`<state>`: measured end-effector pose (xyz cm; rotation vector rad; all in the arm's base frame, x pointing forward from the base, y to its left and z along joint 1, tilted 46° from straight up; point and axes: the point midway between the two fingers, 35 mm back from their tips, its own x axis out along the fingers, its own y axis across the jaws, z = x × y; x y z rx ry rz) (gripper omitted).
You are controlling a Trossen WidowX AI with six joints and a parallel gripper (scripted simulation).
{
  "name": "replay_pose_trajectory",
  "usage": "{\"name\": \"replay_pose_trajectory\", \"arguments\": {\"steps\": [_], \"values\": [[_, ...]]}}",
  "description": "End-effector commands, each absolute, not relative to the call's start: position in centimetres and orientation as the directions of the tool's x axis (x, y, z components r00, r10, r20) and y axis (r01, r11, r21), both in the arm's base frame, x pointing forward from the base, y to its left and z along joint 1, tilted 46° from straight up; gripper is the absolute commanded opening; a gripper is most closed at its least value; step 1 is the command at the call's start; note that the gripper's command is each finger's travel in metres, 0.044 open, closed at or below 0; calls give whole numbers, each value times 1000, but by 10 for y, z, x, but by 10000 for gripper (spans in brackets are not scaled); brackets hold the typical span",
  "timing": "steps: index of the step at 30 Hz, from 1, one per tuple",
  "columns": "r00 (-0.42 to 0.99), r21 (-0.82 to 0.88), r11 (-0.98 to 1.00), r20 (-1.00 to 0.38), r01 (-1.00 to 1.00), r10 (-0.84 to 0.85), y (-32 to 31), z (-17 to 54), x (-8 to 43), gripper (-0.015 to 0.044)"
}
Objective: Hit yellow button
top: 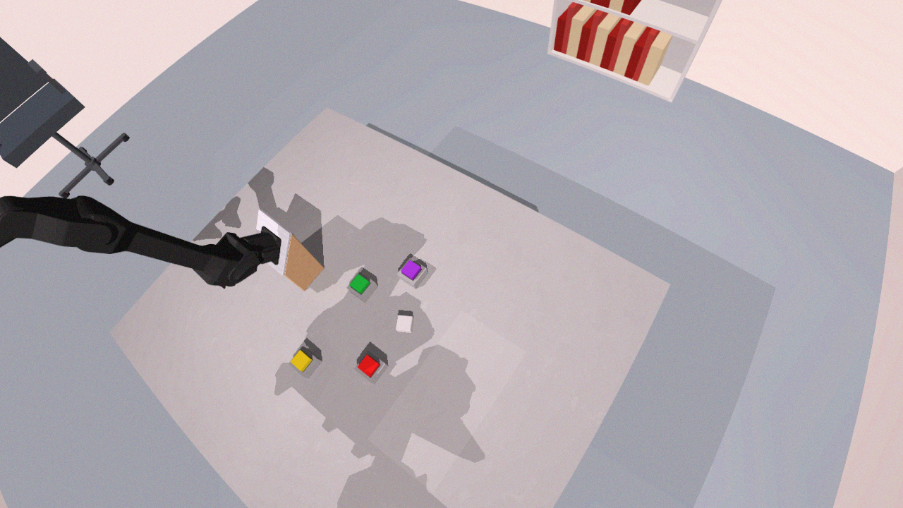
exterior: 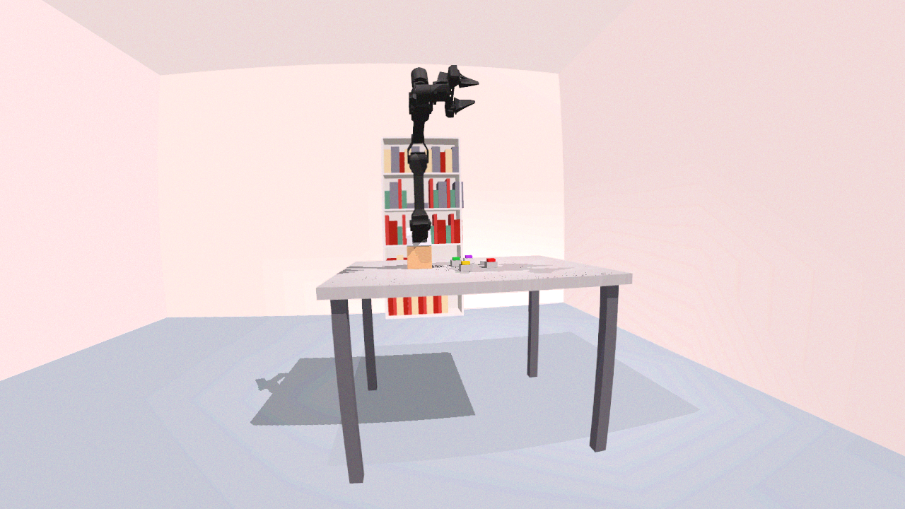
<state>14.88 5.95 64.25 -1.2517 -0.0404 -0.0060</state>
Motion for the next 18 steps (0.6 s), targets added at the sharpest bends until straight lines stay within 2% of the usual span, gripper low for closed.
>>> {"name": "replay_pose_trajectory", "arguments": {"steps": [1, 5, 10, 14, 18], "values": [[999, -947, 321, 39, 30, 20, 58, 643, 149, 400], [987, -869, 485, 149, 100, 64, 31, 652, 146, 400], [948, -555, 813, 318, 179, 9, -51, 648, 161, 400], [945, -289, 937, 312, 198, -103, -106, 616, 190, 400], [957, -26, 972, 184, 233, -224, -149, 557, 231, 400]]}}
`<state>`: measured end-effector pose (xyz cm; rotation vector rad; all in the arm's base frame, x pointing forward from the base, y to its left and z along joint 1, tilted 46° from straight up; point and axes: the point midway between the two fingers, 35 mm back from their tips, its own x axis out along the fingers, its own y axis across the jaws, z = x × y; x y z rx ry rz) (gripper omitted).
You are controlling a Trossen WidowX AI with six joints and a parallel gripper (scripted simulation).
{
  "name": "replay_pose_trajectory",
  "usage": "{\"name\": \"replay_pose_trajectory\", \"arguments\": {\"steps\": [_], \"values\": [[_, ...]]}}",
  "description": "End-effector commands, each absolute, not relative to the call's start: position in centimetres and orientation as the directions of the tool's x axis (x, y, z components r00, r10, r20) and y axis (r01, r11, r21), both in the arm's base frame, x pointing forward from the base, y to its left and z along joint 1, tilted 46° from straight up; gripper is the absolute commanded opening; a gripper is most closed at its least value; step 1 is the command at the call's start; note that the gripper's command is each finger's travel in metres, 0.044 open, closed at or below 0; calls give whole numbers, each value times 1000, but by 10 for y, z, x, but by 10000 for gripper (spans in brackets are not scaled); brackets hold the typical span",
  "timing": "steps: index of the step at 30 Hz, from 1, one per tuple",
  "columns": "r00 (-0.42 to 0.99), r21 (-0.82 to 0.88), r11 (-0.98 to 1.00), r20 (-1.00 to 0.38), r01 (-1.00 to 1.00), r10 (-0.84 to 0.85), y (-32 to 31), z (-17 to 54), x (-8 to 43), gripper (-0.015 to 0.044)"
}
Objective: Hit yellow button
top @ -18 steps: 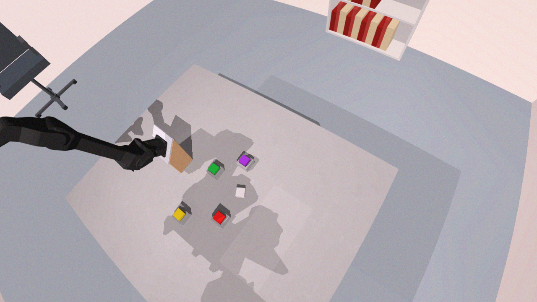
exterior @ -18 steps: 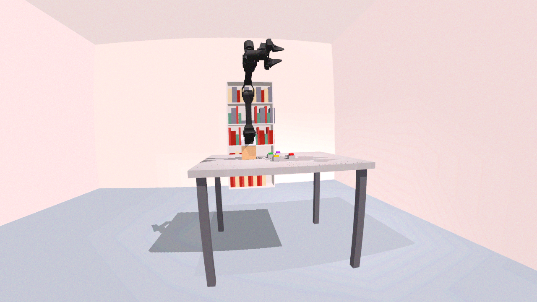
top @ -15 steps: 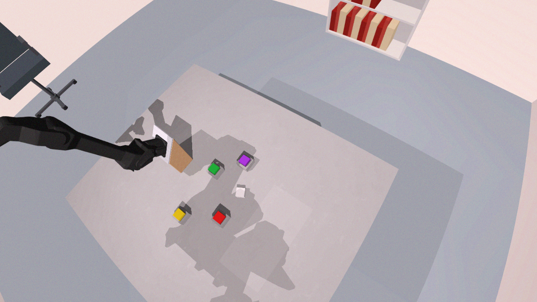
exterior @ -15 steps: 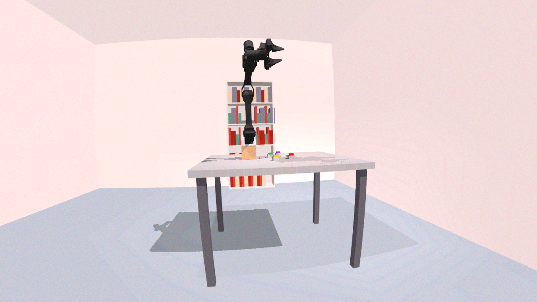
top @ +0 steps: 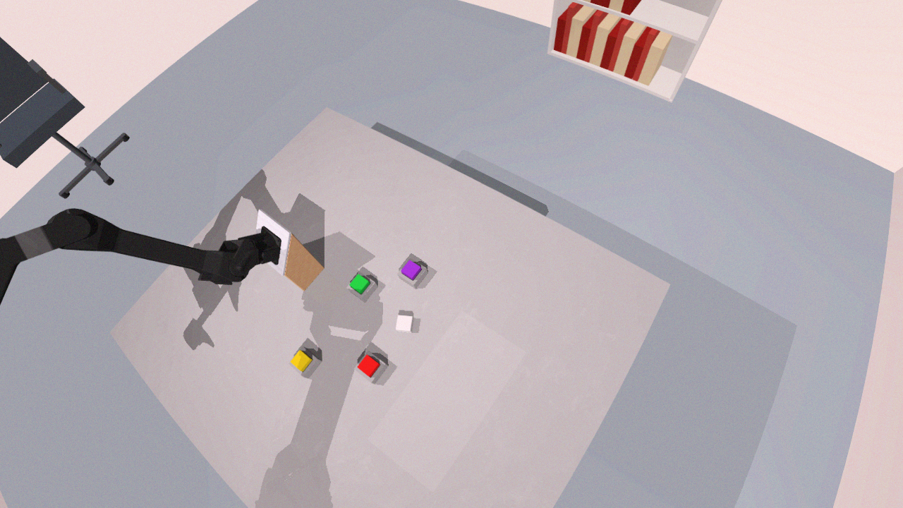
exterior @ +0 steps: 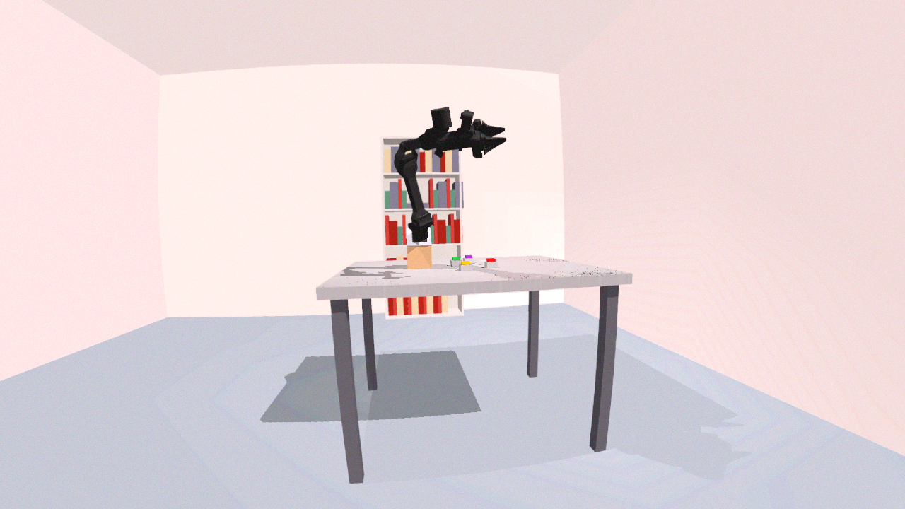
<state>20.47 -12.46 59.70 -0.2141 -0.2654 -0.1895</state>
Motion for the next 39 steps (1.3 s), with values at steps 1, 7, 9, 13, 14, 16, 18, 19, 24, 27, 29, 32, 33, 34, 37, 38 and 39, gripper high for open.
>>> {"name": "replay_pose_trajectory", "arguments": {"steps": [1, 7, 9, 13, 14, 16, 18, 19, 24, 27, 29, 32, 33, 34, 37, 38, 39], "values": [[959, 27, 969, 136, 247, -249, -156, 539, 241, 400], [919, 203, 905, -219, 373, -329, -170, 420, 290, 400], [875, 205, 883, -348, 421, -337, -165, 378, 299, 400], [727, 122, 855, -594, 504, -344, -145, 294, 301, 400], [676, 81, 852, -650, 516, -347, -139, 273, 299, 400], [556, -23, 851, -748, 524, -363, -126, 233, 288, 400], [416, -159, 853, -819, 498, -396, -112, 196, 271, 400], [344, -233, 852, -840, 470, -420, -106, 179, 260, 400], [57, -594, 782, -788, 186, -613, -89, 129, 202, 400], [4, -701, 712, -713, 37, -701, -88, 123, 183, 400], [-2, -720, 694, -694, 5, -720, -88, 122, 180, 400], [-2, -720, 694, -694, 4, -720, -88, 122, 180, 400], [-2, -720, 694, -694, 4, -720, -88, 122, 180, 400], [-2, -720, 694, -694, 4, -720, -88, 122, 180, 400], [-2, -716, 698, -698, 4, -716, -101, 108, 182, 321], [-1, -716, 698, -698, 5, -716, -110, 99, 182, 295], [-1, -717, 697, -697, 5, -717, -119, 91, 182, 269]]}}
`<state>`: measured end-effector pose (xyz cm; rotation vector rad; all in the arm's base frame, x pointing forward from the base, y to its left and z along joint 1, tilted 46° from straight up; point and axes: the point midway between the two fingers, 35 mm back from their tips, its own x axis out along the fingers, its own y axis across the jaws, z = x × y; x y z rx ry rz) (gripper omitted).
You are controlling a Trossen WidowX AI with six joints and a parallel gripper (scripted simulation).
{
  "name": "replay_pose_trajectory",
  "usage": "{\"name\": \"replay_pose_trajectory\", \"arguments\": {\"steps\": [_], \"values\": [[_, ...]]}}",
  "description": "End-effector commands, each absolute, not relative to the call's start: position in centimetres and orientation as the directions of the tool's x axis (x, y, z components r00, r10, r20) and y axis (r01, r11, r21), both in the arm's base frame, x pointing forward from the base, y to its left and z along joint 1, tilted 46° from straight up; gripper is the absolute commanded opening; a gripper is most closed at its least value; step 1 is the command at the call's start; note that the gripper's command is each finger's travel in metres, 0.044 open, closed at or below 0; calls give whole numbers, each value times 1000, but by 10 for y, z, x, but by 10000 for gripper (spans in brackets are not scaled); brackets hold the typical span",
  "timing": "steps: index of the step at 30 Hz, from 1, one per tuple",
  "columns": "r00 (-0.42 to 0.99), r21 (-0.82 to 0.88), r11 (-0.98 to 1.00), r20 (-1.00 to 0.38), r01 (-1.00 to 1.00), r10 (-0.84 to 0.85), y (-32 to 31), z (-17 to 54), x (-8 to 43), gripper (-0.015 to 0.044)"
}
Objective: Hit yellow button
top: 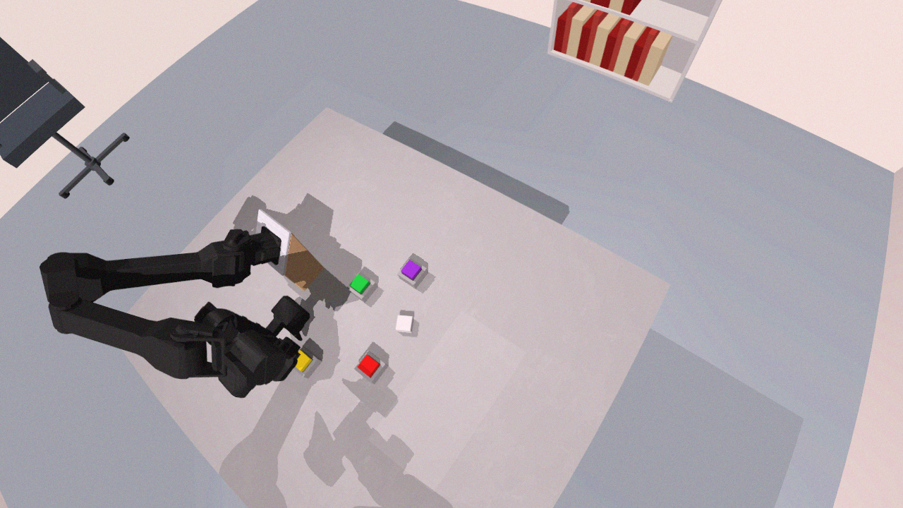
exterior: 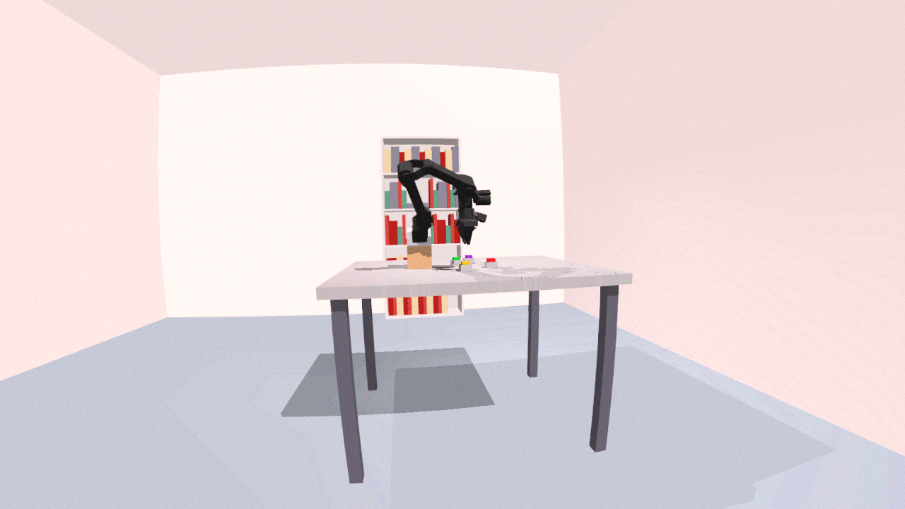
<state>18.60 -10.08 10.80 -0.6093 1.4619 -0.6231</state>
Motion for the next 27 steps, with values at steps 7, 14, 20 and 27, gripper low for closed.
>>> {"name": "replay_pose_trajectory", "arguments": {"steps": [7, 14, 20, 27], "values": [[-1, -722, 692, -692, 5, -722, -133, 80, 179, 85], [-1, -722, 692, -692, 5, -722, -133, 80, 179, 20], [-1, -722, 692, -692, 5, -722, -134, 78, 180, 20], [-1, -721, 693, -693, 5, -721, -142, 70, 180, 20]]}}
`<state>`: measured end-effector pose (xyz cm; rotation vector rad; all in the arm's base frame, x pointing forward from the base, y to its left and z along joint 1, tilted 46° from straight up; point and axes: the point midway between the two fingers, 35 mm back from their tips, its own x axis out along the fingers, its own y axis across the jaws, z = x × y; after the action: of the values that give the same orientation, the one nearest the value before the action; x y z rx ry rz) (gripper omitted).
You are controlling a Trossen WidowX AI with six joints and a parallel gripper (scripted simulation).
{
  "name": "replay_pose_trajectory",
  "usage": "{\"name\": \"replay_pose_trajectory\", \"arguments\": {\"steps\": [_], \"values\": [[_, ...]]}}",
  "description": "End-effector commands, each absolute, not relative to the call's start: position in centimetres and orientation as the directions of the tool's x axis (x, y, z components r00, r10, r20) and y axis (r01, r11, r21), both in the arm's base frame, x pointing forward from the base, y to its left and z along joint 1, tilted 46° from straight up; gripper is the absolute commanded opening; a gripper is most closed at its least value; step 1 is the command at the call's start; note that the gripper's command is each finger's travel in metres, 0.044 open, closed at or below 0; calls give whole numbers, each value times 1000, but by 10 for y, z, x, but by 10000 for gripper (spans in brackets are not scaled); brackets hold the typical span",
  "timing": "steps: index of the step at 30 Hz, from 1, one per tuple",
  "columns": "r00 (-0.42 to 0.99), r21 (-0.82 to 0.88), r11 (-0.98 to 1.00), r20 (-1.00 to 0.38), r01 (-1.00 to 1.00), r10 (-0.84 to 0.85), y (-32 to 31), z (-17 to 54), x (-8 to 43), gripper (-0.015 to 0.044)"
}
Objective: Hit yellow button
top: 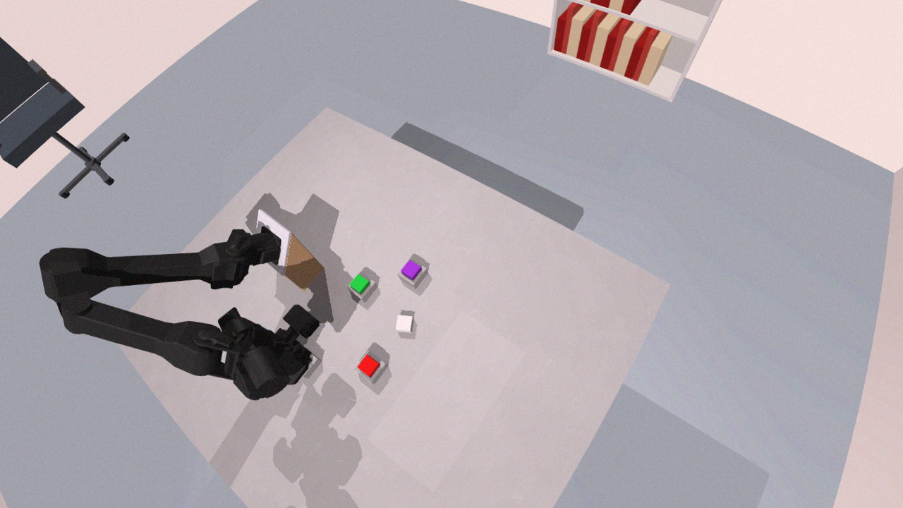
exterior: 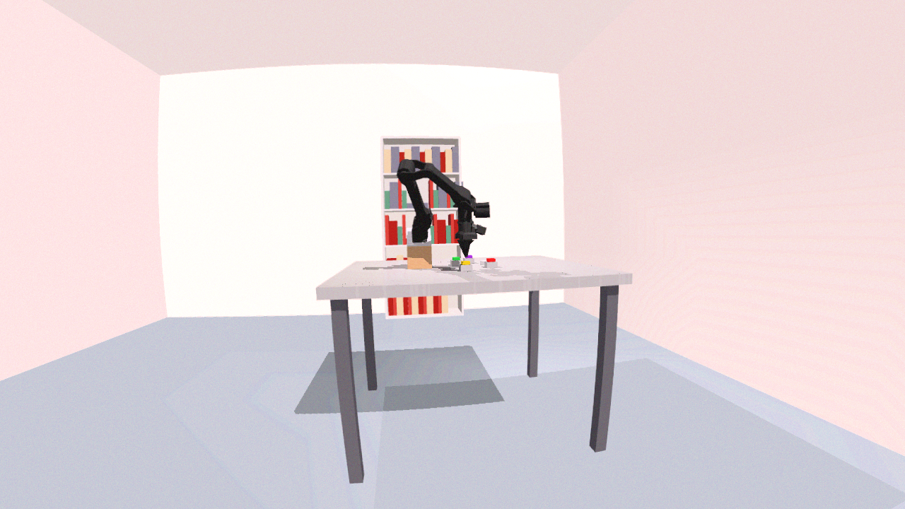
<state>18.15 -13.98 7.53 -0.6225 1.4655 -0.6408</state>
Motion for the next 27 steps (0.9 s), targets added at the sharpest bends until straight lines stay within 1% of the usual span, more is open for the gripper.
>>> {"name": "replay_pose_trajectory", "arguments": {"steps": [1, 13, 27], "values": [[-1, -721, 693, -693, 5, -721, -143, 69, 180, 20], [-1, -723, 691, -691, 5, -723, -156, 57, 179, 20], [-1, -723, 691, -691, 5, -723, -157, 57, 179, 20]]}}
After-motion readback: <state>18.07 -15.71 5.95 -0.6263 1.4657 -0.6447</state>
